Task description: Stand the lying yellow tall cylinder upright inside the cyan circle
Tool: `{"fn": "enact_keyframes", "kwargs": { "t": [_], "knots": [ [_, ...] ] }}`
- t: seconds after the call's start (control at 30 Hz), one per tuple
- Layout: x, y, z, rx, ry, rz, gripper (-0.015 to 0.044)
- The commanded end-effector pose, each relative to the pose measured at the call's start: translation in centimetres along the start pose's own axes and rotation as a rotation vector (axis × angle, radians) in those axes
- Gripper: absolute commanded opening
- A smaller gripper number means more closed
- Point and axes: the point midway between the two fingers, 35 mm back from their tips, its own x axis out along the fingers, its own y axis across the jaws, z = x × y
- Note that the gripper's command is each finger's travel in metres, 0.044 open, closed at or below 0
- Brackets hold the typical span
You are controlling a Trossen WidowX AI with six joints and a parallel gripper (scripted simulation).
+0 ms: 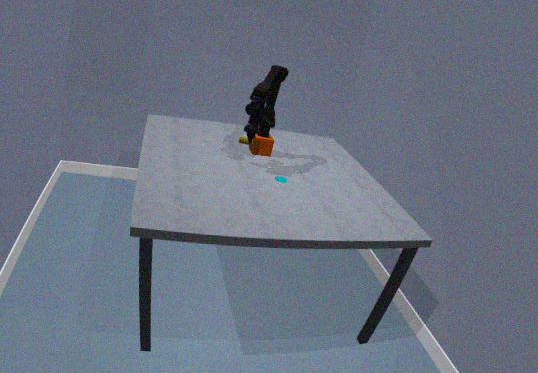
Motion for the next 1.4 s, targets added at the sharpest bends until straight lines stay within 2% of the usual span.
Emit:
{"fn": "enact_keyframes", "kwargs": {
  "t": [0.0, 1.37],
  "knots": [
    [-0.5, -0.6, 0.5, 0.017, 0.004, -0.006, 0.0105],
    [-2.1, -5.7, 11.0, 0.247, -0.004, -0.01, 0.0105]
  ]
}}
